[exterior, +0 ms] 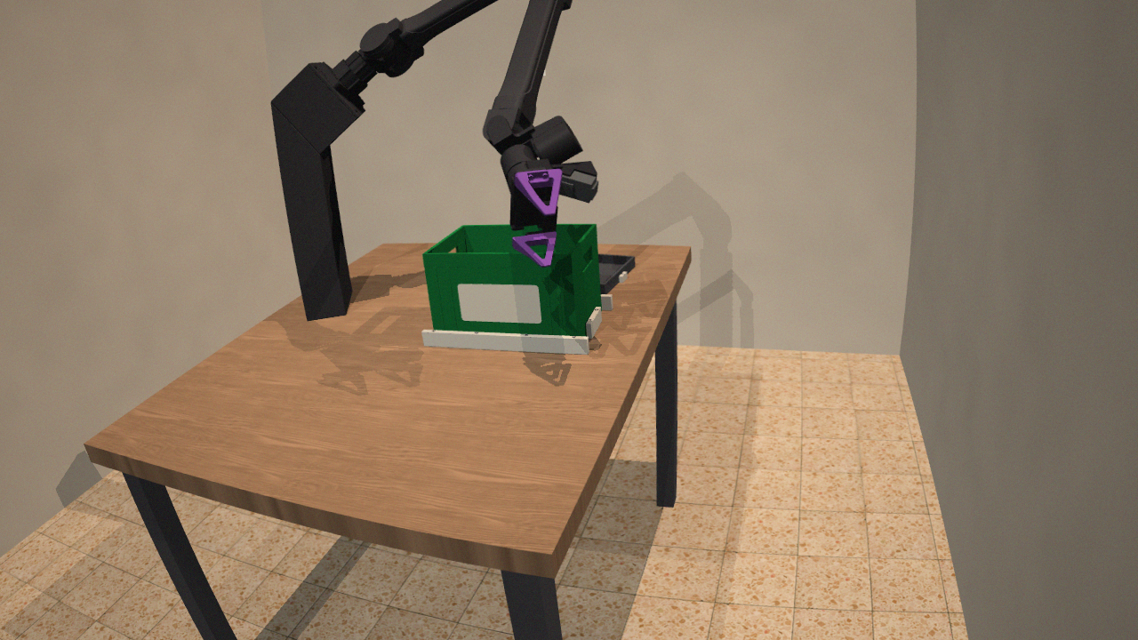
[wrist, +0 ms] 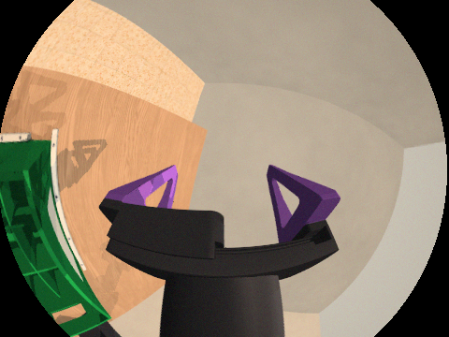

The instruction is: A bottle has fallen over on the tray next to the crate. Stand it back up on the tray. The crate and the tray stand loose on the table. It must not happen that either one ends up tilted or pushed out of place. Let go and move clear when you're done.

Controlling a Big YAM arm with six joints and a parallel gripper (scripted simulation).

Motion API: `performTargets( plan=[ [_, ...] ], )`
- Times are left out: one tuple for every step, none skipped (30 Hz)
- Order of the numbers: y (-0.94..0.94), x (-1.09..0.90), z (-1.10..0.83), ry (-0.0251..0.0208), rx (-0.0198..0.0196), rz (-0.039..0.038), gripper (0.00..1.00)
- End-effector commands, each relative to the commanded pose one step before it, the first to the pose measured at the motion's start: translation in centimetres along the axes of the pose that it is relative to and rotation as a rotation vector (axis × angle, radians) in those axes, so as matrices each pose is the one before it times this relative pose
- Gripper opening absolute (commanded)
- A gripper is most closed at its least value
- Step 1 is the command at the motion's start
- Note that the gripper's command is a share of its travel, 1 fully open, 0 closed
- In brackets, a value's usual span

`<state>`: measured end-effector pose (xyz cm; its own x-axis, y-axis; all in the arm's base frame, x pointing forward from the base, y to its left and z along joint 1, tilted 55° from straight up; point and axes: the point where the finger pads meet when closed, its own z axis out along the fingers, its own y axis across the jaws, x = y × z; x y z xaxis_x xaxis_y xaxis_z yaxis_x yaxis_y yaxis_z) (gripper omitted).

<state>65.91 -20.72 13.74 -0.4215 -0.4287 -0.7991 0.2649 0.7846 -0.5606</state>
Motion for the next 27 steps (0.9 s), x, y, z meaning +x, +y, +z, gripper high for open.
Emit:
performTargets(
  plan=[
    [-0.507,-0.143,-0.009,-0.00250,0.00771,0.00254,1.00],
    [0.000,0.000,0.000,0.00000,0.00000,0.00000,1.00],
    [0.000,0.000,0.000,0.00000,0.00000,0.00000,1.00],
    [0.000,0.000,0.000,0.00000,0.00000,0.00000,1.00],
    [0.000,0.000,0.000,0.00000,0.00000,0.00000,1.00],
    [0.000,0.000,0.000,0.00000,0.00000,0.00000,1.00],
    [0.000,0.000,0.000,0.00000,0.00000,0.00000,1.00],
    [0.000,0.000,0.000,0.00000,0.00000,0.00000,1.00],
    [0.000,0.000,0.000,0.00000,0.00000,0.00000,1.00],
    [0.000,0.000,0.000,0.00000,0.00000,0.00000,1.00],
    [0.000,0.000,0.000,0.00000,0.00000,0.00000,1.00],
    [0.000,0.000,0.000,0.00000,0.00000,0.00000,1.00],
    [0.000,0.000,0.000,0.00000,0.00000,0.00000,1.00],
    [0.000,0.000,0.000,0.00000,0.00000,0.00000,1.00],
    [0.000,0.000,0.000,0.00000,0.00000,0.00000,1.00],
    [0.000,0.000,0.000,0.00000,0.00000,0.00000,1.00],
    [0.000,0.000,0.000,0.00000,0.00000,0.00000,1.00],
    [-2.543,-0.830,0.014,-0.01651,0.03918,0.01359,1.00],
    [0.040,0.012,-0.016,0.00210,-0.00232,0.00238,1.00],
    [0.915,-0.481,-0.216,-0.00225,-0.01748,0.00361,1.00],
    [1.246,-0.938,-0.341,-0.01121,-0.02198,-0.00007,1.00],
    [0.199,-0.576,-0.179,-0.00732,-0.00676,0.00444,1.00],
    [-0.079,-0.594,-0.188,-0.00630,-0.00330,0.00741,1.00],
    [-0.100,-0.789,-0.254,-0.00834,-0.00445,0.00984,1.00],
    [-0.118,-0.999,-0.329,-0.01053,-0.00572,0.01246,1.00],
    [-0.131,-1.219,-0.411,-0.01281,-0.00710,0.01520,1.00],
    [-0.136,-1.445,-0.502,-0.01512,-0.00860,0.01802,1.00]
  ],
)
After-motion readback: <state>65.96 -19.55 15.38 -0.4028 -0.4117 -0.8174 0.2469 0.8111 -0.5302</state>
